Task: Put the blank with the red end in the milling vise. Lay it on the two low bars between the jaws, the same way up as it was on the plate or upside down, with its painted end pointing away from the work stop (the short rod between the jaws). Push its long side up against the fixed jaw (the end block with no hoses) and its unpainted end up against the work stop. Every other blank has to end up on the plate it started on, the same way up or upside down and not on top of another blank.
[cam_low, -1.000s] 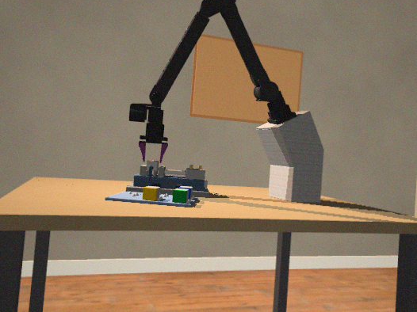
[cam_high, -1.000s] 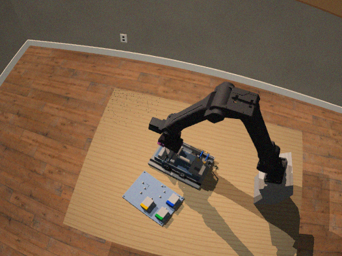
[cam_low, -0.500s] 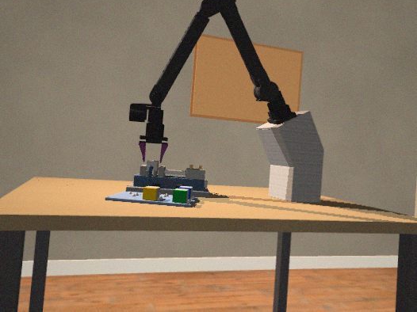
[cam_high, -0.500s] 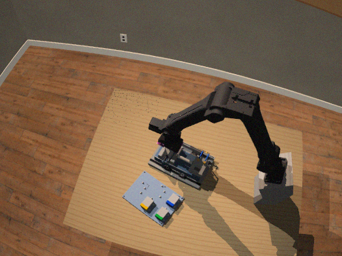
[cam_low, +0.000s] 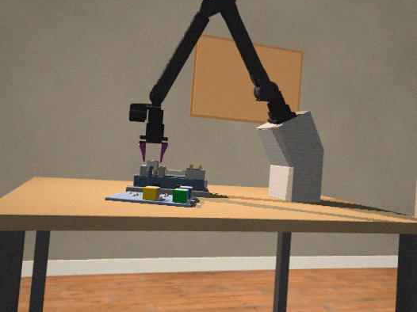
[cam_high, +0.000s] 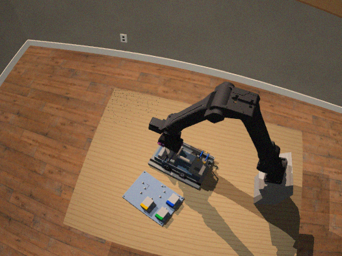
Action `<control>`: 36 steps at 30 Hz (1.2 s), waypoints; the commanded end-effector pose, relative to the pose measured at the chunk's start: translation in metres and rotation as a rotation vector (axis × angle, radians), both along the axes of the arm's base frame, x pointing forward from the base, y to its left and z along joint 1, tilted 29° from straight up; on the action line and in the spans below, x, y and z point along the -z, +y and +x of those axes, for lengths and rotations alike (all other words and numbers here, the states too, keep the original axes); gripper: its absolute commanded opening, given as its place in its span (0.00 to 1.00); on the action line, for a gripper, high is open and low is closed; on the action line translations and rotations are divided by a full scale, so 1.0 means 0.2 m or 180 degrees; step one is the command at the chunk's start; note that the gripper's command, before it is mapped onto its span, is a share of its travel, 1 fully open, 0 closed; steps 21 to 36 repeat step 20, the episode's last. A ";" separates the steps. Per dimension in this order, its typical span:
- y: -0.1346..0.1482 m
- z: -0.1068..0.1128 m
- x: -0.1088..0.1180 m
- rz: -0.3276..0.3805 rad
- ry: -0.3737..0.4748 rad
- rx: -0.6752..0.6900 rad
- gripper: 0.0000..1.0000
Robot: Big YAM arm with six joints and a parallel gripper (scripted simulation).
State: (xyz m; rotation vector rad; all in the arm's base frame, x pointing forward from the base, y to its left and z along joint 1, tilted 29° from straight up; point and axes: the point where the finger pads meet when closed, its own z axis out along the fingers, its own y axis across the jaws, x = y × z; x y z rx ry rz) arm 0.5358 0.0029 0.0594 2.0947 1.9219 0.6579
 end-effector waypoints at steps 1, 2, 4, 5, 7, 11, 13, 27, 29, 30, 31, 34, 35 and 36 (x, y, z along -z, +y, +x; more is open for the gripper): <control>0.03 0.07 -0.15 0.0011 -0.0158 -0.0003 0.64; 0.02 0.06 -0.15 0.0010 -0.0150 -0.0001 0.64; 0.02 0.05 -0.15 0.0008 -0.0142 0.0001 0.64; 0.02 0.05 -0.15 0.0008 -0.0142 0.0001 0.64; 0.01 0.03 -0.15 0.0004 -0.0124 0.0005 0.64; -0.03 -0.02 -0.15 -0.0005 -0.0082 0.0016 0.64; -0.04 -0.05 -0.16 -0.0011 -0.0061 0.0013 0.64; -0.05 -0.07 -0.20 -0.0012 -0.0058 0.0011 0.64; -0.05 -0.07 -0.20 -0.0012 -0.0058 0.0011 0.64; -0.05 -0.07 -0.20 -0.0012 -0.0058 0.0011 0.64; -0.05 -0.07 -0.20 -0.0012 -0.0058 0.0011 0.64; -0.05 -0.07 -0.20 -0.0012 -0.0058 0.0011 0.64; -0.05 -0.07 -0.20 -0.0012 -0.0058 0.0011 0.64; -0.05 -0.07 -0.20 -0.0012 -0.0058 0.0011 0.64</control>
